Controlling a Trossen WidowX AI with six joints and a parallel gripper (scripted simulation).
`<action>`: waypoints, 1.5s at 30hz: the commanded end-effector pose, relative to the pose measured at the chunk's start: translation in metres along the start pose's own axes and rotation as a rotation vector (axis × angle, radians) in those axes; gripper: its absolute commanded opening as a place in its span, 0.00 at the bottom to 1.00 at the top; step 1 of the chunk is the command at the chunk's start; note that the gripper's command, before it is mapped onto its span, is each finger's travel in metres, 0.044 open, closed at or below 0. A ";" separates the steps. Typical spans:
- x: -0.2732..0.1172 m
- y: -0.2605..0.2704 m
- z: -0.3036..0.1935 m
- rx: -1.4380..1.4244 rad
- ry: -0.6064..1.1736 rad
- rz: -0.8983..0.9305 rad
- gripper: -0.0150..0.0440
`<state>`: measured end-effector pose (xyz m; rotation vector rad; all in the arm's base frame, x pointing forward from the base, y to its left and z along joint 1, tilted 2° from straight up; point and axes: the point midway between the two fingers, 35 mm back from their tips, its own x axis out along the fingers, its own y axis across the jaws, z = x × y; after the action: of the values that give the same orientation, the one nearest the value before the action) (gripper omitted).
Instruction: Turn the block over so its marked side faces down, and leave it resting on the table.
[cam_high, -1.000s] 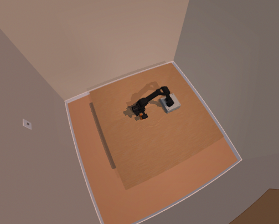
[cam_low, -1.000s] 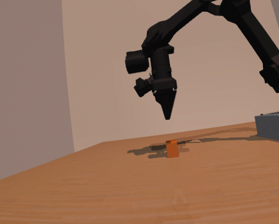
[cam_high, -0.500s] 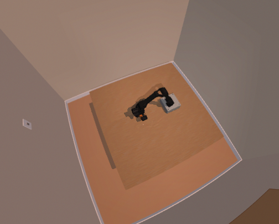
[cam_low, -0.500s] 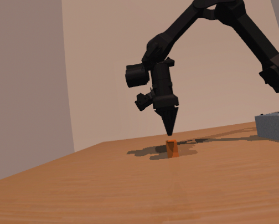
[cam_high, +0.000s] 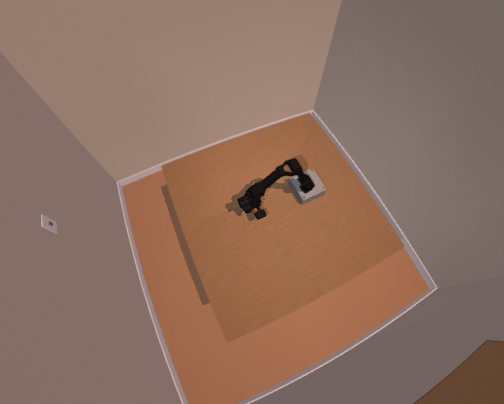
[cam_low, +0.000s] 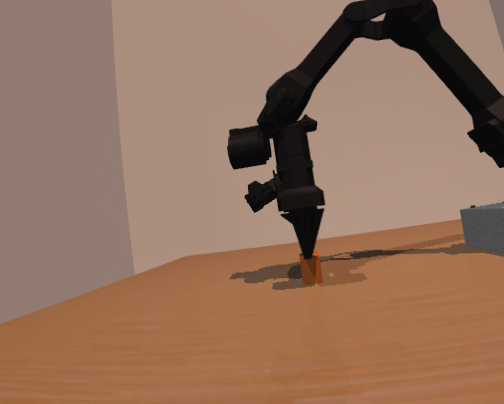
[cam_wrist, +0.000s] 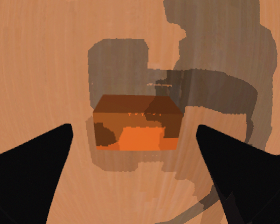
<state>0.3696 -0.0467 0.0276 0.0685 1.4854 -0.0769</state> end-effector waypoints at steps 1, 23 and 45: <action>0.009 0.000 -0.002 0.003 0.009 -0.003 1.00; 0.019 0.000 -0.003 0.003 0.009 -0.003 0.68; -0.011 0.000 -0.002 0.003 0.008 -0.003 0.25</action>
<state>0.3636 -0.0462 0.0289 0.0688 1.5083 -0.0771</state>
